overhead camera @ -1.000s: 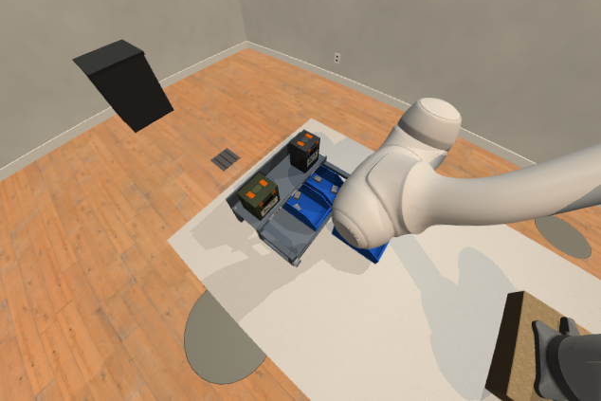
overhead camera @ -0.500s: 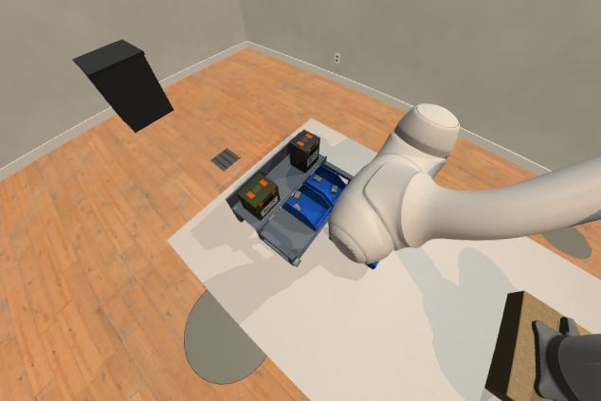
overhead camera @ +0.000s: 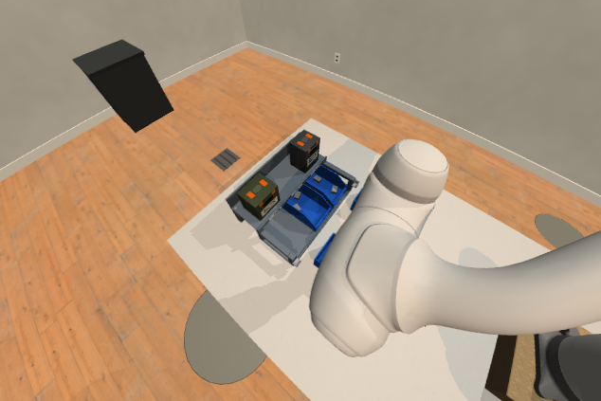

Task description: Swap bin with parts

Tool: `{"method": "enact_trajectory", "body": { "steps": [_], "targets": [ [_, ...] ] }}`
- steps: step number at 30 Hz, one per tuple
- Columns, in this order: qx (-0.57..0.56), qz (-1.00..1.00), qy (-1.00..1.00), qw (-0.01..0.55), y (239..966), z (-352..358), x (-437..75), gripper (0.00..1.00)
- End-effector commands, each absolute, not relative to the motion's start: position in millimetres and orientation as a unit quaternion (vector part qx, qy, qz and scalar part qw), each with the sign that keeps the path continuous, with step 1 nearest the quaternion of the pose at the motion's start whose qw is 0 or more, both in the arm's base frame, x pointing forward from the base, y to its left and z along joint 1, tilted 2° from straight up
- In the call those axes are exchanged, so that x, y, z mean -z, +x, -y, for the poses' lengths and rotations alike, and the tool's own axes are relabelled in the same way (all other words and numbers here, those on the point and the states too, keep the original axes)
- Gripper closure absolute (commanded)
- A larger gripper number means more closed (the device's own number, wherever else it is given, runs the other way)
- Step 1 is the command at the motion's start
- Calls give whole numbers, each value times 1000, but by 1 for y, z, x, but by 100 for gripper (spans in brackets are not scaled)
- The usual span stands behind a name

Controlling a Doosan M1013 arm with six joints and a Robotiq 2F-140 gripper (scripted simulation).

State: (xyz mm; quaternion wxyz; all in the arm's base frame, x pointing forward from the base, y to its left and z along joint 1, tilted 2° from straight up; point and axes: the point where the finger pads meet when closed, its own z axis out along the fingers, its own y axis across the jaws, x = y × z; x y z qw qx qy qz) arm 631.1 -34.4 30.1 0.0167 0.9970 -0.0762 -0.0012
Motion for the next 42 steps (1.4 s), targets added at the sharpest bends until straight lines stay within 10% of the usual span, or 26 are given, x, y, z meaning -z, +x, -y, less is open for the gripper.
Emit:
{"method": "enact_trajectory", "body": {
  "steps": [1, 42],
  "targets": [
    [1, 77, 997, 17, 633, 21, -29, 90],
    [2, 77, 997, 17, 673, 27, -29, 90]
  ]
}}
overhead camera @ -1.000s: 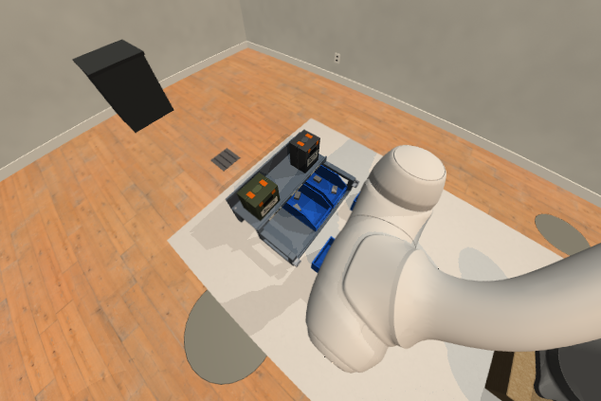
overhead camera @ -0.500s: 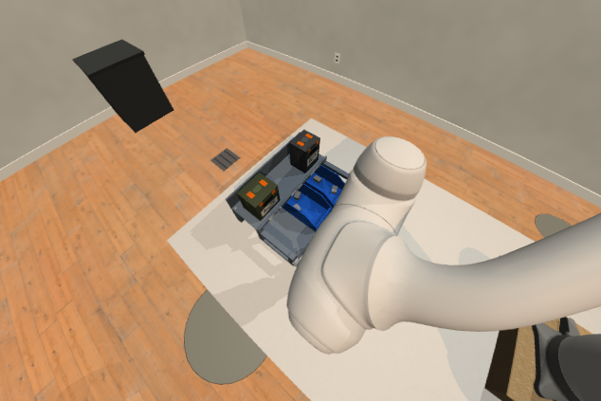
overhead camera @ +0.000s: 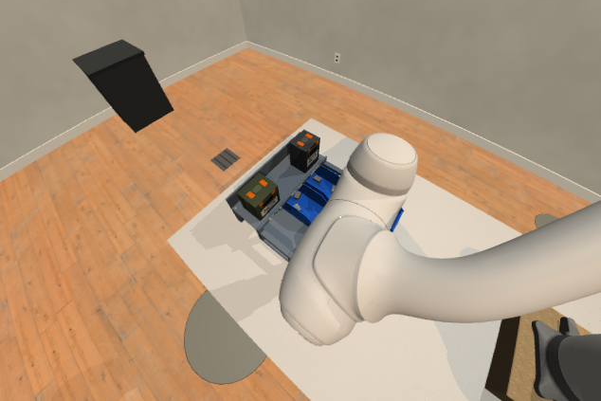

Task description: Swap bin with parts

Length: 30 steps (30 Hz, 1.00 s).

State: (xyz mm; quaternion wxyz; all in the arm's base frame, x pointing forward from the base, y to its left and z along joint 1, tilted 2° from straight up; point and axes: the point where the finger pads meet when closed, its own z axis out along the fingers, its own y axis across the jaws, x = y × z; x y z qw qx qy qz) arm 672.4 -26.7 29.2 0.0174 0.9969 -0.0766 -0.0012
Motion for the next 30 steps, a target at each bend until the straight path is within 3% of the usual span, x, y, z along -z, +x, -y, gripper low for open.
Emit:
{"method": "enact_trajectory", "body": {
  "steps": [1, 14, 30],
  "targets": [
    [5, 77, 997, 17, 673, 27, -30, 90],
    [87, 78, 993, 10, 680, 28, -36, 90],
    [88, 78, 993, 10, 680, 28, -36, 90]
  ]
}}
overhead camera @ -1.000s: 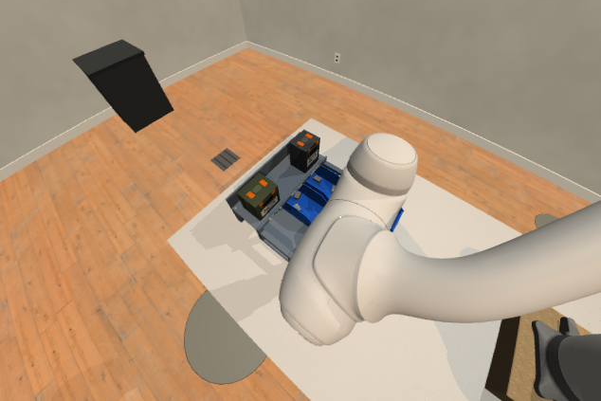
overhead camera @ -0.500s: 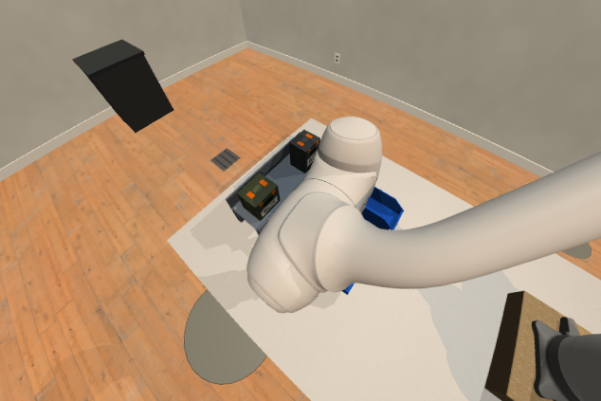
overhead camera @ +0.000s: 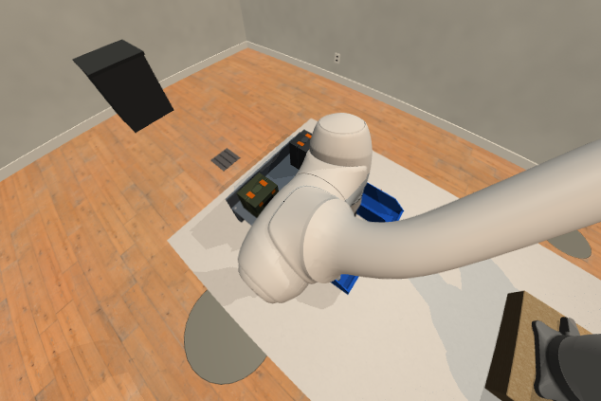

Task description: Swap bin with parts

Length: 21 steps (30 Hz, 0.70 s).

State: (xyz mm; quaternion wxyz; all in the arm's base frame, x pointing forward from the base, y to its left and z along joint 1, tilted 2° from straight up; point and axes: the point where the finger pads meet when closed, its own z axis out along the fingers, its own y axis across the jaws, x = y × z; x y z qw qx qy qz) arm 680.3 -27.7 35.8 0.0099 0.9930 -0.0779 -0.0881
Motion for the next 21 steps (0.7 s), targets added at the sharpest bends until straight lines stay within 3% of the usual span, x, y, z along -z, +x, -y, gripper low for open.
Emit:
{"method": "enact_trajectory", "body": {
  "steps": [1, 21],
  "targets": [
    [88, 78, 993, 10, 680, 28, -36, 90],
    [88, 78, 993, 10, 683, 28, -36, 90]
  ]
}}
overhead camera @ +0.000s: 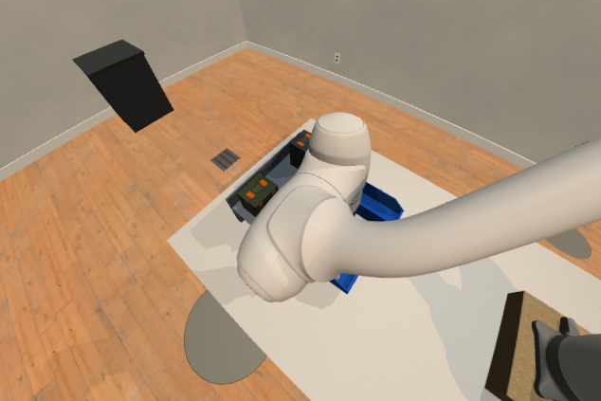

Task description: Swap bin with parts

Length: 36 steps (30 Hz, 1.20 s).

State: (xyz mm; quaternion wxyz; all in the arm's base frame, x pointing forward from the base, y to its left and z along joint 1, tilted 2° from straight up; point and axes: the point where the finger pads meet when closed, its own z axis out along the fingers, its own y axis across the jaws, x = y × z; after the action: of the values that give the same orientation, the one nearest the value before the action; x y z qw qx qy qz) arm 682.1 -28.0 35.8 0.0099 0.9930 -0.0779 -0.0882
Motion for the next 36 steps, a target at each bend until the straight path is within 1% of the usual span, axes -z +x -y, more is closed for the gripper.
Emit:
{"method": "enact_trajectory", "body": {
  "steps": [1, 36],
  "targets": [
    [88, 78, 993, 10, 683, 28, -36, 90],
    [88, 78, 993, 10, 708, 32, -36, 90]
  ]
}}
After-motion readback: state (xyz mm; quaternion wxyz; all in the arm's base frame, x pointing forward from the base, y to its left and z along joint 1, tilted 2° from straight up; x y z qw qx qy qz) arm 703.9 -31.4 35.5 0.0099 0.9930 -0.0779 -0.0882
